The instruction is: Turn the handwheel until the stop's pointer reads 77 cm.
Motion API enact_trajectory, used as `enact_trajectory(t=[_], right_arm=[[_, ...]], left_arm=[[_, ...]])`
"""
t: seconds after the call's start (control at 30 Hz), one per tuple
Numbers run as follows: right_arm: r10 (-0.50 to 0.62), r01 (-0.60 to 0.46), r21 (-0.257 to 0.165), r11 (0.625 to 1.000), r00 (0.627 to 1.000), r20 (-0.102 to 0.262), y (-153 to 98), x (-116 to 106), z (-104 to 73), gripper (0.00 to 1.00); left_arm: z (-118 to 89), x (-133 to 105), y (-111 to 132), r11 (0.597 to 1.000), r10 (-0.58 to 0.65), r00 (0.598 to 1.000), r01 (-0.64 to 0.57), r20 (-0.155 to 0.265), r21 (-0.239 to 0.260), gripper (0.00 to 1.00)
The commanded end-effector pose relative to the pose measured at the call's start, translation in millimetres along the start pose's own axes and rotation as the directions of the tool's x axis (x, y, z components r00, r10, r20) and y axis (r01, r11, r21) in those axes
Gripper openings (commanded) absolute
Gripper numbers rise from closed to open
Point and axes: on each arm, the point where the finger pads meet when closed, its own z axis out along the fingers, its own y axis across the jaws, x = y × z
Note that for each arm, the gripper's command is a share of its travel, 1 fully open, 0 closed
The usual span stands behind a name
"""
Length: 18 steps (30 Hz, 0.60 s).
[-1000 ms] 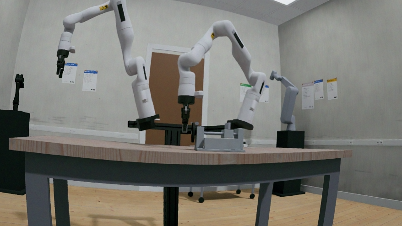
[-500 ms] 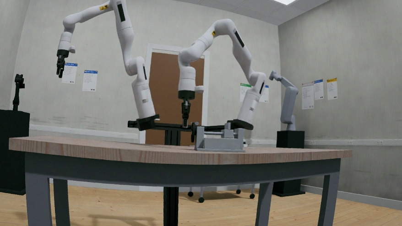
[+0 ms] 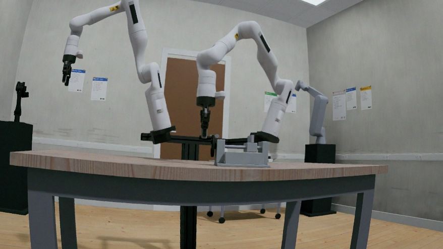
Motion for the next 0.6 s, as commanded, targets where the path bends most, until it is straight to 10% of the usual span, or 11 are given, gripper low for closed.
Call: enact_trajectory(t=[0.0,0.57], right_arm=[[-0.012,0.013,0.004,1.000,1.000,-0.005,-1.4,0.7,-0.7,1.000],[-0.012,0.013,0.004,1.000,1.000,-0.005,-1.4,0.7,-0.7,1.000]], left_arm=[[-1.1,0.5,8.3,1.000,0.004,1.000,-0.004,0.000,-0.001,0.160],[18.0,-2.4,34.4,1.000,0.003,1.000,-0.003,0.009,-0.008,0.160]])
